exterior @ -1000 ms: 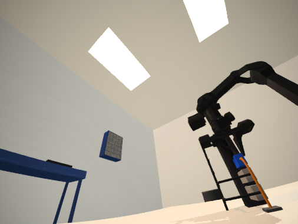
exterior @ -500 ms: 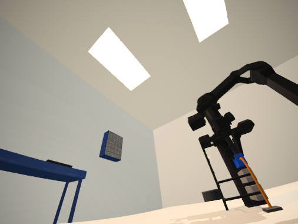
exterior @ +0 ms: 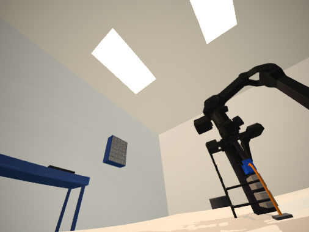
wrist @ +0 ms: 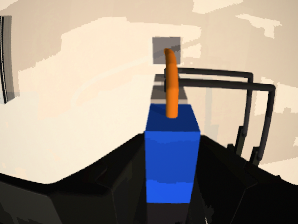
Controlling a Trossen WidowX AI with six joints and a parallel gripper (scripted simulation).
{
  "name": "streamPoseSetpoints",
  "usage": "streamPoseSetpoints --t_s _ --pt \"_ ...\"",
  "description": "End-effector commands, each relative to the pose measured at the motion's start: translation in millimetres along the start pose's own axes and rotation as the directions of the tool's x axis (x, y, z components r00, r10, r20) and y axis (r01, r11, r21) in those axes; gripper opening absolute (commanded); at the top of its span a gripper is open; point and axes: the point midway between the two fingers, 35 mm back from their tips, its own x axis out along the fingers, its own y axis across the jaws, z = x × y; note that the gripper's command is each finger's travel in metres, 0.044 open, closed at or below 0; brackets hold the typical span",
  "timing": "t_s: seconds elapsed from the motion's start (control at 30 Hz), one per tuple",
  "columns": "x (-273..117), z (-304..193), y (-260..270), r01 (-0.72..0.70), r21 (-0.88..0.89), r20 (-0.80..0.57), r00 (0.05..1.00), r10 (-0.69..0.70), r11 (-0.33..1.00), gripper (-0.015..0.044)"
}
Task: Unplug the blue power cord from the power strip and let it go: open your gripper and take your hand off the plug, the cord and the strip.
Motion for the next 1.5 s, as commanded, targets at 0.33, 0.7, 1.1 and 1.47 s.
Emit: streamPoseSetpoints --t_s 0.33,0.7,1.1,1.47 --pt "-2.8 41.7 -0.7 0.006 -0.022 0.053 0.999 -0.005 1.0 0.0" --pt "-4.4 59.8 1.5 0.006 -0.023 0.054 0.999 -0.004 1.0 0.0" --pt "-2.1 45.9 1.1 -0.004 -0.003 0.049 0.999 0.004 1.0 0.016" --pt "-12.3 46.2 1.5 0.005 -0.024 0.051 0.999 -0.004 1.0 0.016"
